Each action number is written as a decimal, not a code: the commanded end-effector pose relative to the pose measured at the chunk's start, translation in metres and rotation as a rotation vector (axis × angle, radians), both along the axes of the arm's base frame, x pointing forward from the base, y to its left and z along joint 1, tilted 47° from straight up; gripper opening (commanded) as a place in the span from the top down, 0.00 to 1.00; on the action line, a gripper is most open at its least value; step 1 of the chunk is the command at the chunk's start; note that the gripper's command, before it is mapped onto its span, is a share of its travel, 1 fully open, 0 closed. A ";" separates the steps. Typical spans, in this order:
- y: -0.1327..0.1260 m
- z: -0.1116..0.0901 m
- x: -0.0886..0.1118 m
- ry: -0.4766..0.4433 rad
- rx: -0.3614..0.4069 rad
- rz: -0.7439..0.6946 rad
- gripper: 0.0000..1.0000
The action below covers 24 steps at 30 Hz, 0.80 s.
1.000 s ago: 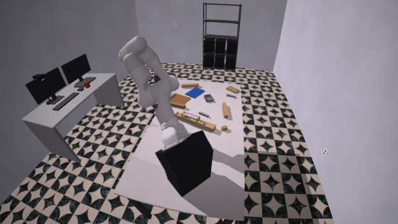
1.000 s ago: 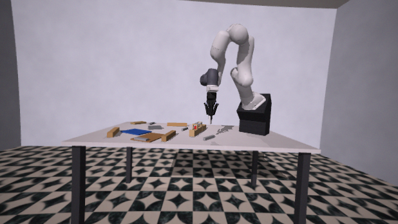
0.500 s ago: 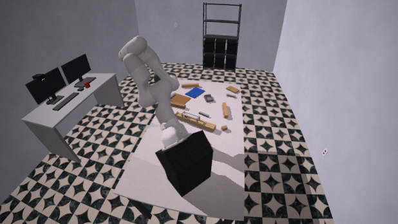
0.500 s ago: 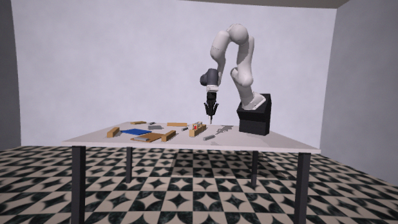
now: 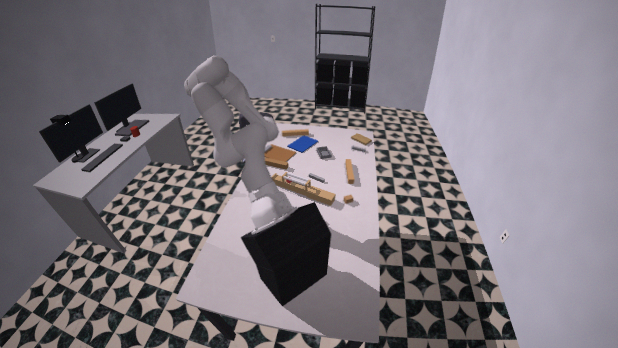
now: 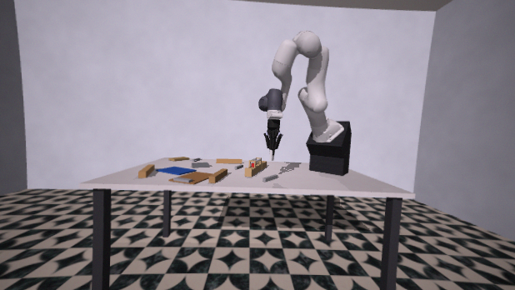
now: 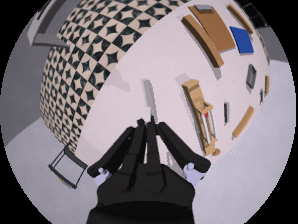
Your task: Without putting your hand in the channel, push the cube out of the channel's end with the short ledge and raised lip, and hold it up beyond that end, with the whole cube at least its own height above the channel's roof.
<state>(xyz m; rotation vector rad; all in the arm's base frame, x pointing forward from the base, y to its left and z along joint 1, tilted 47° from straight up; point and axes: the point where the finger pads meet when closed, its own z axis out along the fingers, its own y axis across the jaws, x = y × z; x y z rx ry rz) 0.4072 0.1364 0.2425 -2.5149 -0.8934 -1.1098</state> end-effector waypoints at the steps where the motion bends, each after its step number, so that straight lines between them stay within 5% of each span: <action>1: -0.002 -0.001 0.001 0.007 0.000 -0.005 1.00; 4: -0.002 -0.002 0.001 0.008 -0.001 -0.005 1.00; 5: -0.002 -0.002 0.001 0.008 -0.001 -0.005 0.77; 24: -0.002 -0.002 0.001 0.008 -0.001 -0.005 0.77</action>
